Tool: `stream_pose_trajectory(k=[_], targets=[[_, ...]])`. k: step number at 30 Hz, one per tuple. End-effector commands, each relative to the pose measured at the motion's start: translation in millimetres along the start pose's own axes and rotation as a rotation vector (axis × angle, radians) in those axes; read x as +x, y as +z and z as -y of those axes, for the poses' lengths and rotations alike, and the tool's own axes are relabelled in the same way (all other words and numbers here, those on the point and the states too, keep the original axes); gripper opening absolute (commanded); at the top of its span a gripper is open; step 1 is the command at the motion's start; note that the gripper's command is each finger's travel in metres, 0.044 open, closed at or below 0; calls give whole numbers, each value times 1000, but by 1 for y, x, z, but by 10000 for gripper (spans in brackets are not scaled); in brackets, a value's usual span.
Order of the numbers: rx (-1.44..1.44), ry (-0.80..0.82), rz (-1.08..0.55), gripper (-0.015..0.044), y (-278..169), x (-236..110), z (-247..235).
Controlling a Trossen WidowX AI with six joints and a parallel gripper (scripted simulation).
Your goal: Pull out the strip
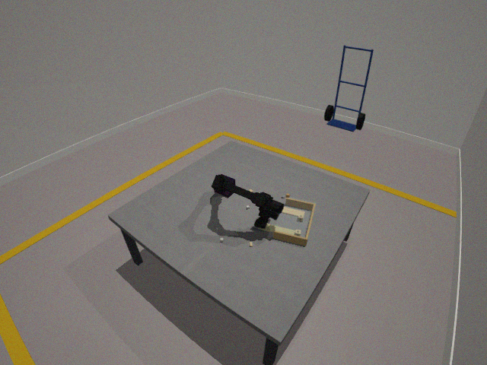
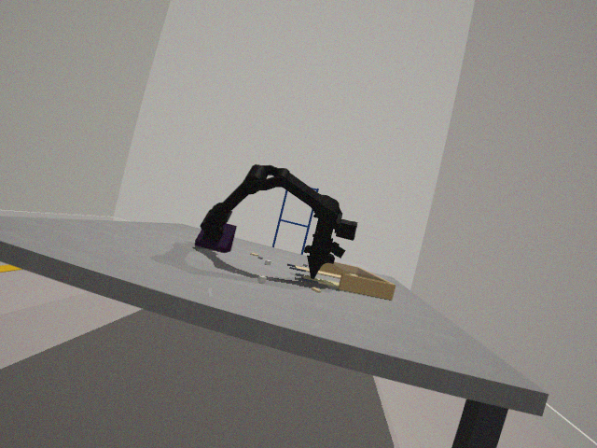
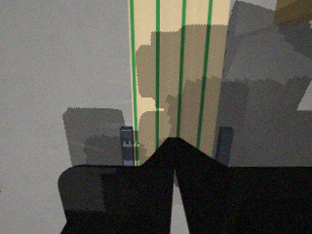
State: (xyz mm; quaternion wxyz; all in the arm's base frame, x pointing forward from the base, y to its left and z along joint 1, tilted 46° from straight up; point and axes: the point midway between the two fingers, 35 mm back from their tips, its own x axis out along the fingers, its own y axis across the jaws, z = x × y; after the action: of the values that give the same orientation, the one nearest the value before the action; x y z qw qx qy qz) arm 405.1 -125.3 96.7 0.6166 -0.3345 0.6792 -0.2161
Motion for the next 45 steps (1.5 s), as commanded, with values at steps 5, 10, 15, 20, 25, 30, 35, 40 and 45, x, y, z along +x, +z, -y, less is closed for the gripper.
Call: stream_pose_trajectory(k=[5, 10, 15, 20, 25, 30, 35, 40, 45], targets=[[-3, 0, 1, 0, 0, 1, 1], [-3, 0, 1, 0, 0, 2, 1], [-3, -1, 1, 0, 0, 2, 1], [-3, -1, 1, 0, 1, 3, 1], [-3, -1, 1, 0, 1, 3, 1], [-3, -1, 1, 0, 1, 4, 1], [-3, -1, 1, 0, 1, 4, 1], [-3, -1, 1, 0, -4, 4, 1], [-3, -1, 1, 0, -11, 5, 0]])
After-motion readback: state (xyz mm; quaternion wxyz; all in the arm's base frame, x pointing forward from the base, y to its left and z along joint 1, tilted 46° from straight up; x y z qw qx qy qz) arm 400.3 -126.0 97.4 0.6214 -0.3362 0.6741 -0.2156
